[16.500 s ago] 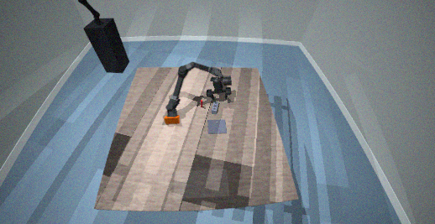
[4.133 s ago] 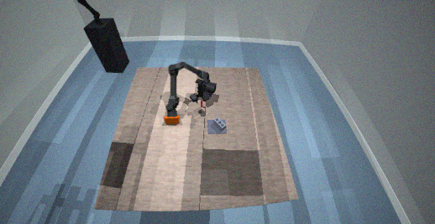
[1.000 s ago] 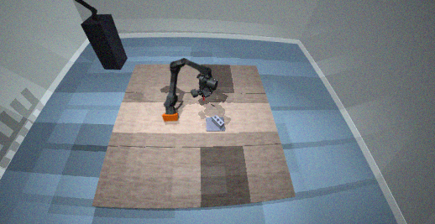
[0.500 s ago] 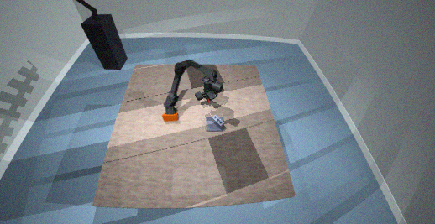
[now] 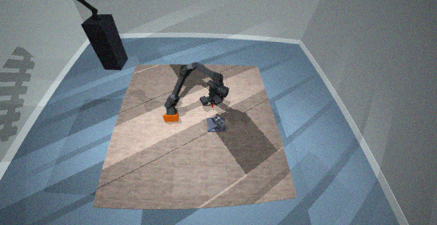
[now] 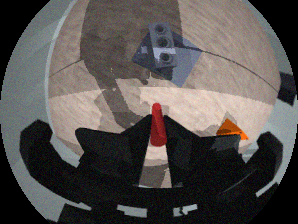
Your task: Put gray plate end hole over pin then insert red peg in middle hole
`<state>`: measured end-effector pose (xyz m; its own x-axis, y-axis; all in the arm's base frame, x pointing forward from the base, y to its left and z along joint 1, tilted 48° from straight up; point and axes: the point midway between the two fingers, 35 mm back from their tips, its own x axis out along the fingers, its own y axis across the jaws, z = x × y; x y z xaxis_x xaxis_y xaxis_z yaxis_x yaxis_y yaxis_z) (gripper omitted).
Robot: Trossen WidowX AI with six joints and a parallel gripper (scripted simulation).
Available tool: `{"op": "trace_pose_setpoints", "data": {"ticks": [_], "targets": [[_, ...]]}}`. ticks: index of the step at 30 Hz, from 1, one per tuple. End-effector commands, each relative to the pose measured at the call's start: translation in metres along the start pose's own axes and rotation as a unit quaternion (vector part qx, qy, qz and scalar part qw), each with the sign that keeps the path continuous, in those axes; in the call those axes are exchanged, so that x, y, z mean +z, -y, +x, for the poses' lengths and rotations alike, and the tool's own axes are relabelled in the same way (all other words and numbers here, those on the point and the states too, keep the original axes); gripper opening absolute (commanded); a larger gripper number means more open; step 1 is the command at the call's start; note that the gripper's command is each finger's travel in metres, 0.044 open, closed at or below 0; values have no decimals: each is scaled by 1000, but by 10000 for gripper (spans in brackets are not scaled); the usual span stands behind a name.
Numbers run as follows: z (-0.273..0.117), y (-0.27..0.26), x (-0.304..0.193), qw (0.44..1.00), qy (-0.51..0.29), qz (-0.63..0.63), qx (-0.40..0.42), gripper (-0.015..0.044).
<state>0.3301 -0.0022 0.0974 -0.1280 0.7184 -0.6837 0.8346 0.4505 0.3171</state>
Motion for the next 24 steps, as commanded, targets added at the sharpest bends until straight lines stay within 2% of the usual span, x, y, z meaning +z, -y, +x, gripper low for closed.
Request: {"op": "trace_pose_setpoints", "data": {"ticks": [1, 24], "targets": [[-2, -1, 13, 1000, 3, -5, -1, 0], [7, 1, 85, 1000, -1, -24, -7, 0]]}}
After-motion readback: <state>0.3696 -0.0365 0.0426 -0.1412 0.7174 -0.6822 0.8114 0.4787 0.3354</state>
